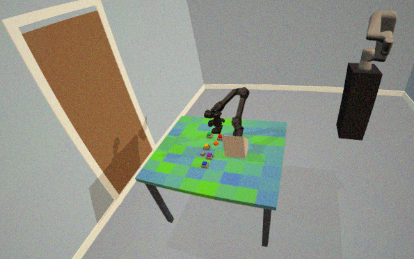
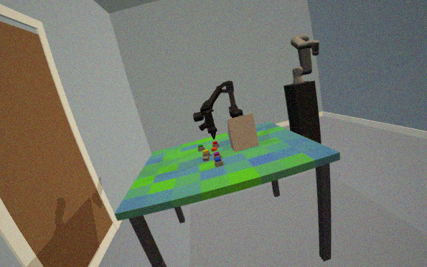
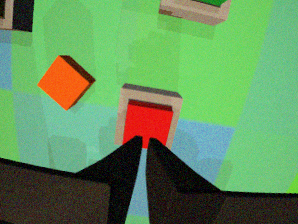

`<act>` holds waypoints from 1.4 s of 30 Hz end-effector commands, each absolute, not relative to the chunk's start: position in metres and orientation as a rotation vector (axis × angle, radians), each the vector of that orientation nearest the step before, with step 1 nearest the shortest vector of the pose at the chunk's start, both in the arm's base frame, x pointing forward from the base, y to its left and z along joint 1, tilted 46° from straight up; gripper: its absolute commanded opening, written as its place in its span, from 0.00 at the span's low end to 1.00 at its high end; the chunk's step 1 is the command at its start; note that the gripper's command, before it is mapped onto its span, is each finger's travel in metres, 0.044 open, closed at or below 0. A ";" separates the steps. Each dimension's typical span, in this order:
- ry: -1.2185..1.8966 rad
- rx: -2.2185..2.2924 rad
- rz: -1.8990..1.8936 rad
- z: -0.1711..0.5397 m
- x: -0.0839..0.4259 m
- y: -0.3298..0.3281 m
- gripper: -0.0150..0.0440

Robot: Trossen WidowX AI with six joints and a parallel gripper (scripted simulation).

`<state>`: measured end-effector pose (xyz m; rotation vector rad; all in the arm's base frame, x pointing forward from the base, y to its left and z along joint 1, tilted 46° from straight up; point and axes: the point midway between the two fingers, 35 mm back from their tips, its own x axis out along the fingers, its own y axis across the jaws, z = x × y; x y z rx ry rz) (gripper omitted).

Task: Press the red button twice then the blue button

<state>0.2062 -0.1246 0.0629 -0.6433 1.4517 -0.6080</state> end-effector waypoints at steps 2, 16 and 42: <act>1.447 -0.642 -0.613 0.062 0.207 -0.127 0.29; 1.446 -0.643 -0.614 0.046 0.207 -0.144 0.29; 1.444 -0.641 -0.616 0.055 0.207 -0.135 0.29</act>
